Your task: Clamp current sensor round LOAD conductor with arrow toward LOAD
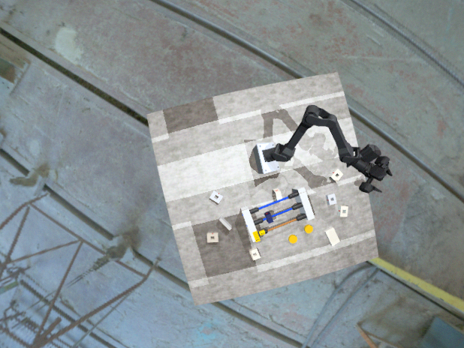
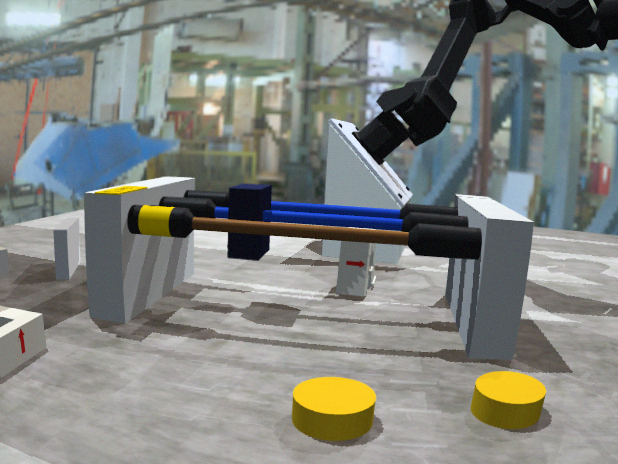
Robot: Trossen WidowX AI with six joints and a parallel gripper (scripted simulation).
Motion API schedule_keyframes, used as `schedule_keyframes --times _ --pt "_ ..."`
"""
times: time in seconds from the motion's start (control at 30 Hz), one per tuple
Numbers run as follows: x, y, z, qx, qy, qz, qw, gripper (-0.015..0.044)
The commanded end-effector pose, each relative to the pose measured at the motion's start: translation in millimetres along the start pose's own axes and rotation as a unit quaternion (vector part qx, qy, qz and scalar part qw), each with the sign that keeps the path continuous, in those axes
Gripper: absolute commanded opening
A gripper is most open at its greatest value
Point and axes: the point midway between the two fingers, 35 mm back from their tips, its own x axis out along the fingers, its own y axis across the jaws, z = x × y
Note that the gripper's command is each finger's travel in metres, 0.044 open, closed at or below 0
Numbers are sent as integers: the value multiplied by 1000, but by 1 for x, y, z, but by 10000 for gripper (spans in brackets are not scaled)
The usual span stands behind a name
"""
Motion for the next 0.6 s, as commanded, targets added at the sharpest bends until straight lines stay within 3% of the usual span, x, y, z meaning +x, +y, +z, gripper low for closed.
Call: schedule_keyframes --times 0.0,0.33,0.57 --pt "-15 -69 -6 -138 22 -97 985 440" --pt "-100 -215 9 -390 121 -317 856 440" --pt "-108 -223 10 -402 130 -330 844 440"
